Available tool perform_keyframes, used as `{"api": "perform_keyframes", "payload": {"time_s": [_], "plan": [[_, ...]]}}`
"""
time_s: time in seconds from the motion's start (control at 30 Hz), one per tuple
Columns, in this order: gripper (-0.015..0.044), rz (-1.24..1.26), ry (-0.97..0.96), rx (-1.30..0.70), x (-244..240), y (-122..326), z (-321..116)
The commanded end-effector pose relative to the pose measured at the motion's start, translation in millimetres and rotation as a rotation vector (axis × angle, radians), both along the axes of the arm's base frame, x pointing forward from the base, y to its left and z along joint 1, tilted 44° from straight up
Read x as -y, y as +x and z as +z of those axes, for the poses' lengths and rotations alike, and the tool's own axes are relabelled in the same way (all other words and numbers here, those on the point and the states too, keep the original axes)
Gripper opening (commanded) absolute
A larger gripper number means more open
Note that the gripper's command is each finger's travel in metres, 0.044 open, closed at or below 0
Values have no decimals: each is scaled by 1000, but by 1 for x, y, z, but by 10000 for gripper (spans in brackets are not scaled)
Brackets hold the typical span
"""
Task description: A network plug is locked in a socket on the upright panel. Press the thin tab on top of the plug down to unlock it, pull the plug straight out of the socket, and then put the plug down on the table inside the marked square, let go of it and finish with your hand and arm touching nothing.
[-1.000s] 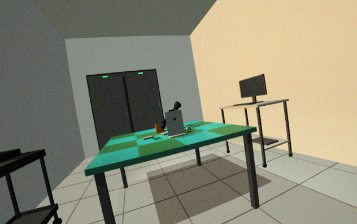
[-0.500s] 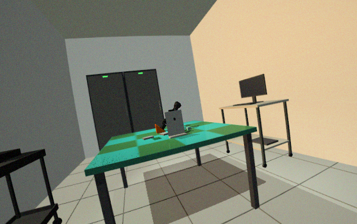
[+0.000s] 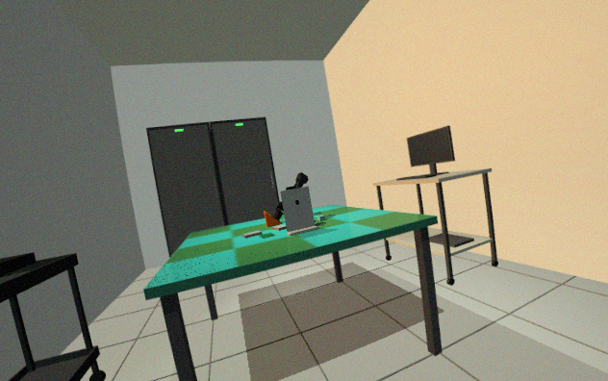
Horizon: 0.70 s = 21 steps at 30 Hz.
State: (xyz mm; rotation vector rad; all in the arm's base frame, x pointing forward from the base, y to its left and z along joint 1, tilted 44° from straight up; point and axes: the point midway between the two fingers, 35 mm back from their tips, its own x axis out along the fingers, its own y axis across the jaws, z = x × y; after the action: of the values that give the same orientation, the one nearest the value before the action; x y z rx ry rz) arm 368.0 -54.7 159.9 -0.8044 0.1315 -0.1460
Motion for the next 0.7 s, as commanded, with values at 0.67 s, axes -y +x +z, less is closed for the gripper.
{"api": "perform_keyframes", "payload": {"time_s": [0.67], "plan": [[0, 5, 1, 1, 1, -16, -4]]}}
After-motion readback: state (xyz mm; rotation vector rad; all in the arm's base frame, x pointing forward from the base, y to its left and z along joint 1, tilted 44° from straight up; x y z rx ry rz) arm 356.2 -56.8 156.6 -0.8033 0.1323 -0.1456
